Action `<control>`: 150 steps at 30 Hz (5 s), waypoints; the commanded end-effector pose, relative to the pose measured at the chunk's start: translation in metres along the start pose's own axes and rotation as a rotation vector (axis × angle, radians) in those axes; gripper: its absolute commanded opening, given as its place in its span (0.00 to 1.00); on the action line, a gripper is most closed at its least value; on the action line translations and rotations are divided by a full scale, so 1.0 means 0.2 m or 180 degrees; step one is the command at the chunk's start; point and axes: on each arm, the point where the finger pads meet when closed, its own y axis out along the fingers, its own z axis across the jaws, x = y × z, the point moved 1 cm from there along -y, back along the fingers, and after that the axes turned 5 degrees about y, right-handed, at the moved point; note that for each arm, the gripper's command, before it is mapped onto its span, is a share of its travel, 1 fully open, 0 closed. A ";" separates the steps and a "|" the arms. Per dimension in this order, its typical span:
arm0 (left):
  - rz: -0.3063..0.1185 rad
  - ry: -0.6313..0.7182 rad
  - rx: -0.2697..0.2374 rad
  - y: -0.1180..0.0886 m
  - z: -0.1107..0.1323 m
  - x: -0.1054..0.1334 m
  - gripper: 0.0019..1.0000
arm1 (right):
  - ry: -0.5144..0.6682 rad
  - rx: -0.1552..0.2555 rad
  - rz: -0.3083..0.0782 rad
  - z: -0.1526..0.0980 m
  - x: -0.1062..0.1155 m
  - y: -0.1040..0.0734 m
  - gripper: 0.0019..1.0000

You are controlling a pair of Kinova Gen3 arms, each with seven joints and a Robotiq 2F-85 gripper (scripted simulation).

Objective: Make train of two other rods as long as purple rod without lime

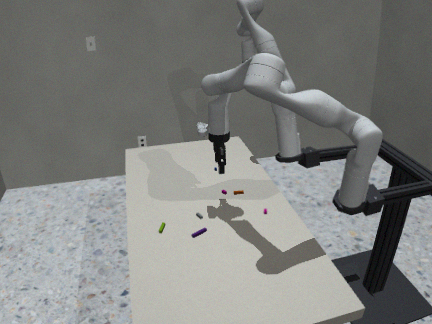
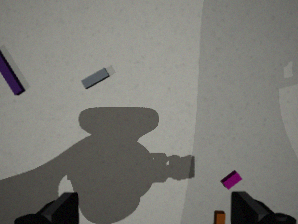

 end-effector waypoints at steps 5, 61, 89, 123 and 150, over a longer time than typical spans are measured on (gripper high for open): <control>-0.0006 0.0397 -0.0006 -0.06 -0.21 -0.07 1.00 | -0.0013 -0.0013 -0.0021 -0.02 0.01 -0.01 1.00; -0.0001 0.2169 -0.0072 -0.25 -0.83 -0.14 1.00 | -0.0013 -0.0013 -0.0021 -0.02 0.01 -0.01 1.00; -0.0001 0.2169 -0.0072 -0.25 -0.83 -0.14 1.00 | -0.0013 -0.0013 -0.0021 -0.02 0.01 -0.01 1.00; -0.0001 0.2169 -0.0072 -0.25 -0.83 -0.14 1.00 | -0.0013 -0.0013 -0.0021 -0.02 0.01 -0.01 1.00; 0.0017 0.1675 0.0007 -0.15 -0.75 -0.30 1.00 | -0.0013 -0.0013 -0.0021 -0.02 0.01 -0.01 1.00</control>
